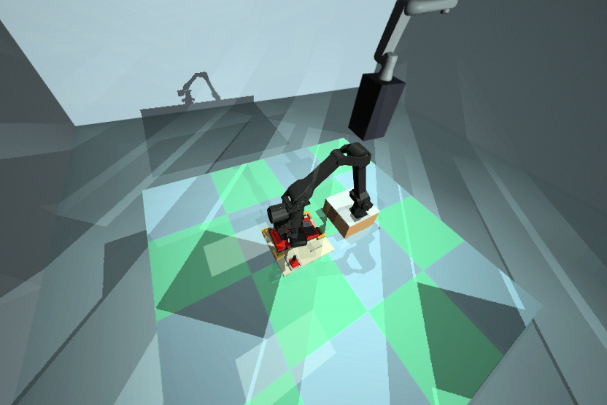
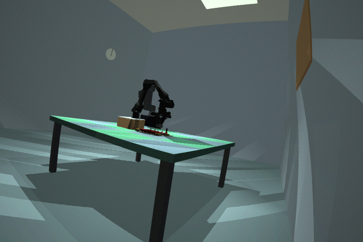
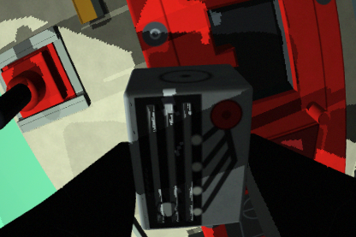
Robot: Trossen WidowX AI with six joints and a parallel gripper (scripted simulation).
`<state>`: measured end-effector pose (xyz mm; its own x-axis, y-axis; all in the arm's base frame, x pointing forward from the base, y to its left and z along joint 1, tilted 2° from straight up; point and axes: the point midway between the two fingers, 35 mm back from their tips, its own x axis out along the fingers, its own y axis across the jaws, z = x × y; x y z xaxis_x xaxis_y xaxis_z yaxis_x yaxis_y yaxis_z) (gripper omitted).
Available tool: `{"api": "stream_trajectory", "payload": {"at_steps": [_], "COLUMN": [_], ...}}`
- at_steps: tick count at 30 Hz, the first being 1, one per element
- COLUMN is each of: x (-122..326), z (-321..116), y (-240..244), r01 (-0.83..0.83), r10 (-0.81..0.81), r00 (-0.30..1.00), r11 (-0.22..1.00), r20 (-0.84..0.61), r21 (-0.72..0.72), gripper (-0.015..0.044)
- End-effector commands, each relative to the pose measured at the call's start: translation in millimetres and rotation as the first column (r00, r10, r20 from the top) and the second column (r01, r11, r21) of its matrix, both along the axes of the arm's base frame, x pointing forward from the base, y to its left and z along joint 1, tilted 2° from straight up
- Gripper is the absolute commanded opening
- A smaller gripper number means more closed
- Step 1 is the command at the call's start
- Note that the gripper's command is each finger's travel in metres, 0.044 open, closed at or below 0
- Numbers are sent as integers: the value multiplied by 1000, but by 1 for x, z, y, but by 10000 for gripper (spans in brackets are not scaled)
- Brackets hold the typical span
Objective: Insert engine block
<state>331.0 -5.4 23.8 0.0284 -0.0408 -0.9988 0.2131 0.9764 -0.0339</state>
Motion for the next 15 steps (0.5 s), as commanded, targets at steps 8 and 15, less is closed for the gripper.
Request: {"api": "stream_trajectory", "payload": {"at_steps": [8,15], "x": [11,12], "z": [-12,-14], "y": [-35,-45], "r01": [-190,-243], "r10": [190,242], "r00": [982,970], "r11": [982,970], "r20": [-7,-10], "r21": [-9,-11], "gripper": [0,53]}}
